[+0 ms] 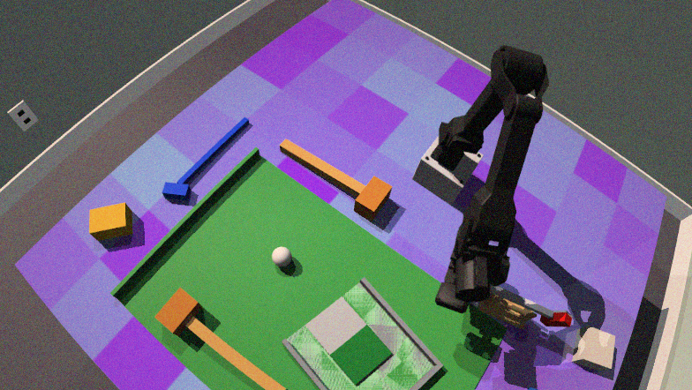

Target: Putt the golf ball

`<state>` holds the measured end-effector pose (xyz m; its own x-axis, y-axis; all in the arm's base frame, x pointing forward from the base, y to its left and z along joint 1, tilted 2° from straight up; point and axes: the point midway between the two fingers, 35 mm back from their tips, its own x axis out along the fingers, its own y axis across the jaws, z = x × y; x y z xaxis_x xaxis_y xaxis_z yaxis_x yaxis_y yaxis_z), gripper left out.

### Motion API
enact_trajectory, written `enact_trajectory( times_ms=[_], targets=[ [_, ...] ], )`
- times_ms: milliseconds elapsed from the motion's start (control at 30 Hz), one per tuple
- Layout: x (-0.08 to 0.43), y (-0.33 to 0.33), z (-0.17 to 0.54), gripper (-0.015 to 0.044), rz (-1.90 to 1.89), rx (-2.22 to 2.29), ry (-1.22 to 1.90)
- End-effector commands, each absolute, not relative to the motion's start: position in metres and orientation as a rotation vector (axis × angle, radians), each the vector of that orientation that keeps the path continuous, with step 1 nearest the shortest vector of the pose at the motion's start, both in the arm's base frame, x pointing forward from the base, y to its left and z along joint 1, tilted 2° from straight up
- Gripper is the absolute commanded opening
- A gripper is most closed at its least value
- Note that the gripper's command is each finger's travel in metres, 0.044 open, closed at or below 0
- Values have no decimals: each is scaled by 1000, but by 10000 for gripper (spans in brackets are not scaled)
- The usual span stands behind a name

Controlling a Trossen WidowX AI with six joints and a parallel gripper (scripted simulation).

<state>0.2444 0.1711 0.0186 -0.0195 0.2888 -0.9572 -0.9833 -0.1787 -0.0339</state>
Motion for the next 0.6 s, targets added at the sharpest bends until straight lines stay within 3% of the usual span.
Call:
enact_trajectory(
  times_ms=[0, 167, 567],
  targets=[
    [247, 172, 54, 0, 1457, -1121, 867],
    [242, 169, 89, 0, 1458, -1120, 868],
    [262, 131, 83, 0, 1282, -1004, 996]
  ],
)
